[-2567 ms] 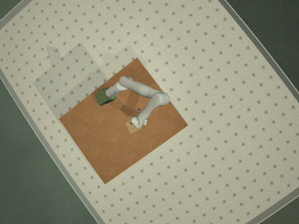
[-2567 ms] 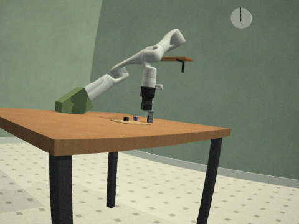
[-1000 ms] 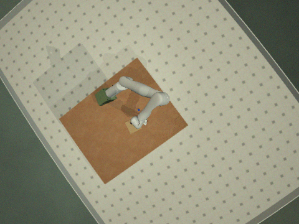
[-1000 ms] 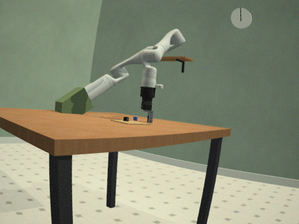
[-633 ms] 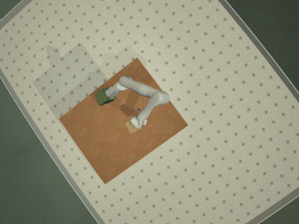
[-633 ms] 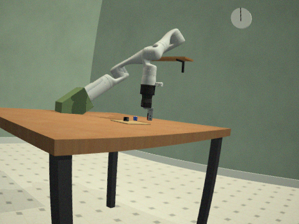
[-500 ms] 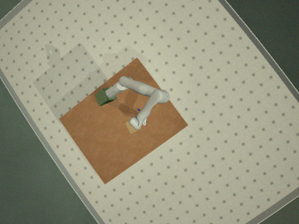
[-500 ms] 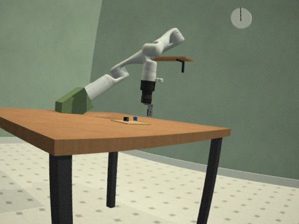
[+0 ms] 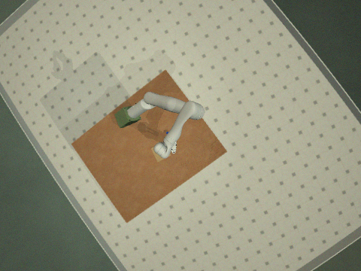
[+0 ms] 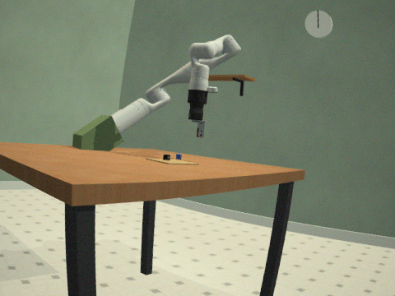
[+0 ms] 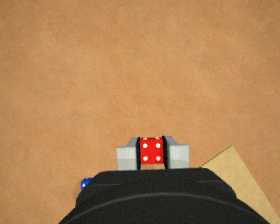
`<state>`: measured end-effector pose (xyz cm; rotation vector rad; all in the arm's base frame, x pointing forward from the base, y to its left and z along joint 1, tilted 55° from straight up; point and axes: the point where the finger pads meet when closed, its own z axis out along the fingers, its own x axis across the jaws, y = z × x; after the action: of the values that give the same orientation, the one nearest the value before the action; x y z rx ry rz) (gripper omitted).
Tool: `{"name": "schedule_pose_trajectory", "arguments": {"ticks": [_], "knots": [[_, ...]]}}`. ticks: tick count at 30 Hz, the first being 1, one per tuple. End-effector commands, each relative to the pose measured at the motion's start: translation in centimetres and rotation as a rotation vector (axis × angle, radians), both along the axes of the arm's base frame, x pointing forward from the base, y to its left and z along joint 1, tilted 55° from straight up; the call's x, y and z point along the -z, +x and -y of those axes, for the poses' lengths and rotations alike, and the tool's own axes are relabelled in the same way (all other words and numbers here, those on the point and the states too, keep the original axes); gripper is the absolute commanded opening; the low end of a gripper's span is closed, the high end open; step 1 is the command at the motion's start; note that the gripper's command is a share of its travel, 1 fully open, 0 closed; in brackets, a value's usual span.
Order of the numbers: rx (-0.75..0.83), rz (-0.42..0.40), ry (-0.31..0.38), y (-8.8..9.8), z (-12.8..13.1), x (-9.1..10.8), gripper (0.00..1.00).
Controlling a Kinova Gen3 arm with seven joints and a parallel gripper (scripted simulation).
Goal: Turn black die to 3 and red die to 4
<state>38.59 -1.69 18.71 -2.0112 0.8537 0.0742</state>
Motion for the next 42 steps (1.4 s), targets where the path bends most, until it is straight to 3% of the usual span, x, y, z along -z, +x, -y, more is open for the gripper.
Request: {"name": "schedule_pose_trajectory", "arguments": {"ticks": [1, 15, 24, 26, 35, 42], "knots": [[0.004, 0.004, -0.003, 0.1, 0.2, -0.1, 0.40], [-0.028, 0.043, -0.020, 0.4, 1.0, 0.6, 0.40], [-0.181, 0.235, -0.093, 1.8, 4.8, 4.6, 0.40], [-0.181, 0.235, -0.093, 1.8, 4.8, 4.6, 0.40], [-0.334, 0.450, -0.163, 2.6, 8.7, 9.2, 0.40], [-0.372, 0.506, -0.181, 2.7, 9.7, 10.5, 0.40]]}}
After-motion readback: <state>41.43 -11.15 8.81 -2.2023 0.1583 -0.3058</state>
